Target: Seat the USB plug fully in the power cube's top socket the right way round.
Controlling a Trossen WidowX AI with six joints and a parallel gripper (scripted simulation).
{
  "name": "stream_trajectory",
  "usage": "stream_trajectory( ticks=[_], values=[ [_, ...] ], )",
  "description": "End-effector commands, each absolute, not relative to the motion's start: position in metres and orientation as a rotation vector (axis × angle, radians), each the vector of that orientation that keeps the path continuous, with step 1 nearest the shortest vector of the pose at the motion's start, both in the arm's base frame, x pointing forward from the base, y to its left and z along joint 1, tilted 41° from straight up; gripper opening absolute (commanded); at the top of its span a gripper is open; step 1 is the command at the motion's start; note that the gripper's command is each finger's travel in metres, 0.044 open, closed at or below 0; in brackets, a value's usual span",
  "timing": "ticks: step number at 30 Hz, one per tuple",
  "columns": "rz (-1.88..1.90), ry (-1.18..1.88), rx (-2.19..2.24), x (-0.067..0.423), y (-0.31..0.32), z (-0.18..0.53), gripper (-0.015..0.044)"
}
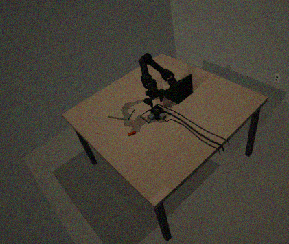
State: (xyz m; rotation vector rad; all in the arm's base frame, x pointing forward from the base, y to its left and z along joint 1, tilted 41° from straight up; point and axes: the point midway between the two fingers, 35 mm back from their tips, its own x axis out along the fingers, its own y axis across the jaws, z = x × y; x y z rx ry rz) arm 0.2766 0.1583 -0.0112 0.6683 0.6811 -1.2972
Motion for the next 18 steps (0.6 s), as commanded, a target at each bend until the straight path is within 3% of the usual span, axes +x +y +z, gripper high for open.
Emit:
stream_trajectory(
  ticks=[1,18],
  values=[
    [-1.299,0.683,0.659,0.276,0.154,-0.015,0.0440],
    [-1.299,0.682,0.658,0.278,0.144,-0.028,0.0440]
  ],
)
